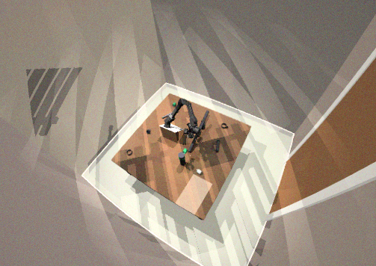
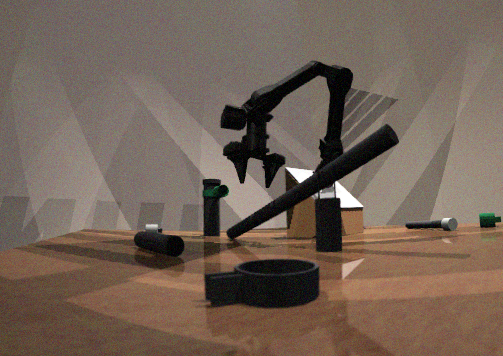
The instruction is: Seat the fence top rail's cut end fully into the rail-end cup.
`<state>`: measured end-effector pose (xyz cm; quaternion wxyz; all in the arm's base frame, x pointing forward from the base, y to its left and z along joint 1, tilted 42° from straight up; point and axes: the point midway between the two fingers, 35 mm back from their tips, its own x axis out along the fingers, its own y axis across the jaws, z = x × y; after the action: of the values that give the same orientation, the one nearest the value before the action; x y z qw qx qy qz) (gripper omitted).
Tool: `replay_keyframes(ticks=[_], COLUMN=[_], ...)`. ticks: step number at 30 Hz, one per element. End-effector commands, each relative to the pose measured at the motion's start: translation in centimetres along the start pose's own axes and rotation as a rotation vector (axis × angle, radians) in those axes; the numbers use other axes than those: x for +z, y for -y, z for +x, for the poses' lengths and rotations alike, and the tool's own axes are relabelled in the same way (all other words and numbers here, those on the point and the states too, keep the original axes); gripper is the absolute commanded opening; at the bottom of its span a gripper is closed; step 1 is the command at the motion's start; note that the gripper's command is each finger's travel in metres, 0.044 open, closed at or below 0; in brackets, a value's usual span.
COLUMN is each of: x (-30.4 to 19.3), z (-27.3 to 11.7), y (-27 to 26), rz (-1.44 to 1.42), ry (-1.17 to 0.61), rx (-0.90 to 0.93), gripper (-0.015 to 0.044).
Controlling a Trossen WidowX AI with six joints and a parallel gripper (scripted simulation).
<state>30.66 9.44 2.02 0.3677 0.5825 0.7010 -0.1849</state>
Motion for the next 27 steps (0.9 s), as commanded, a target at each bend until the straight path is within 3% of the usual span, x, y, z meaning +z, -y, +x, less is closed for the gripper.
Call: replay_keyframes(ticks=[1,6,11,27], x=[-0.3,-0.3,-0.3,-0.3], z=[1.1,1.4,4.6,6.5], y=[-0.1,0.0,0.2,0.2], rz=[0.148,0.148,0.149,0.149], ry=[0.007,0.007,0.005,0.005], rx=[-0.055,-0.055,-0.055,-0.055], gripper=[0.044,0.044,0.044,0.044])
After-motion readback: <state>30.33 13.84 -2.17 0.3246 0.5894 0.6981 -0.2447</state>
